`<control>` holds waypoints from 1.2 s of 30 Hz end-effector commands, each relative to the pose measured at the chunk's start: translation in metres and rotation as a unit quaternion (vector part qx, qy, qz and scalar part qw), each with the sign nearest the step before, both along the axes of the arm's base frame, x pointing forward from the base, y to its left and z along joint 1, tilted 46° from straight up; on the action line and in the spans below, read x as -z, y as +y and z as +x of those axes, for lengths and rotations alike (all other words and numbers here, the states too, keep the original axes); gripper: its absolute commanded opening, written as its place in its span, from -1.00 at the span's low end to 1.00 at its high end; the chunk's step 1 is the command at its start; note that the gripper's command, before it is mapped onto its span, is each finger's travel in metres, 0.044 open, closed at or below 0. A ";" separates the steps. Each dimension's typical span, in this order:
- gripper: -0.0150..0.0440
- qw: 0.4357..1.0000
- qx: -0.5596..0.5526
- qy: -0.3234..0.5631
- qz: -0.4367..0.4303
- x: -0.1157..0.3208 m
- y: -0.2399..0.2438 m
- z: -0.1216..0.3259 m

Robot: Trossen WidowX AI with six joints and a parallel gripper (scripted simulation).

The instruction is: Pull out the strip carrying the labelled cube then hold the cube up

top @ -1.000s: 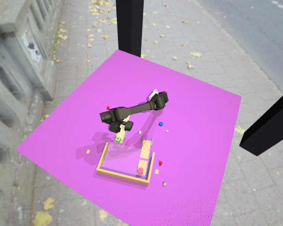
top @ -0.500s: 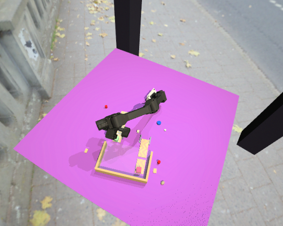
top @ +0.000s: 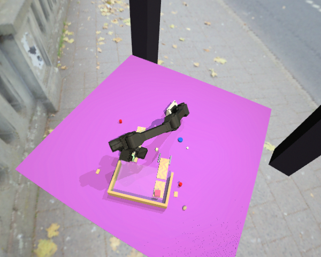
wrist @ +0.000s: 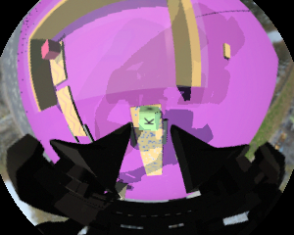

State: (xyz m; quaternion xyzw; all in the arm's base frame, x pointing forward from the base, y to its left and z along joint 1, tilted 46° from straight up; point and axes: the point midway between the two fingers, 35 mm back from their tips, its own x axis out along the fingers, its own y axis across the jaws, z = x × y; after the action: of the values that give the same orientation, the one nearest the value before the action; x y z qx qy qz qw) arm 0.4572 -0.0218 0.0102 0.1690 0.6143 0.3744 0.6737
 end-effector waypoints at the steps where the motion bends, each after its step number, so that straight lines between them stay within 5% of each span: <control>1: 0.36 1.000 0.000 0.000 0.002 0.004 0.007 0.000; 24: 0.36 1.000 0.000 0.000 0.003 0.026 0.030 -0.002; 27: 0.09 1.000 -0.001 0.000 0.001 0.025 0.027 -0.003; 36: -0.11 1.000 -0.001 0.000 0.001 0.025 0.027 -0.003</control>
State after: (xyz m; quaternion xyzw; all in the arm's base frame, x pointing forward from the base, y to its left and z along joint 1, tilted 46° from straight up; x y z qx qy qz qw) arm 0.4545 0.0058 -0.0152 0.1689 0.6141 0.3760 0.6730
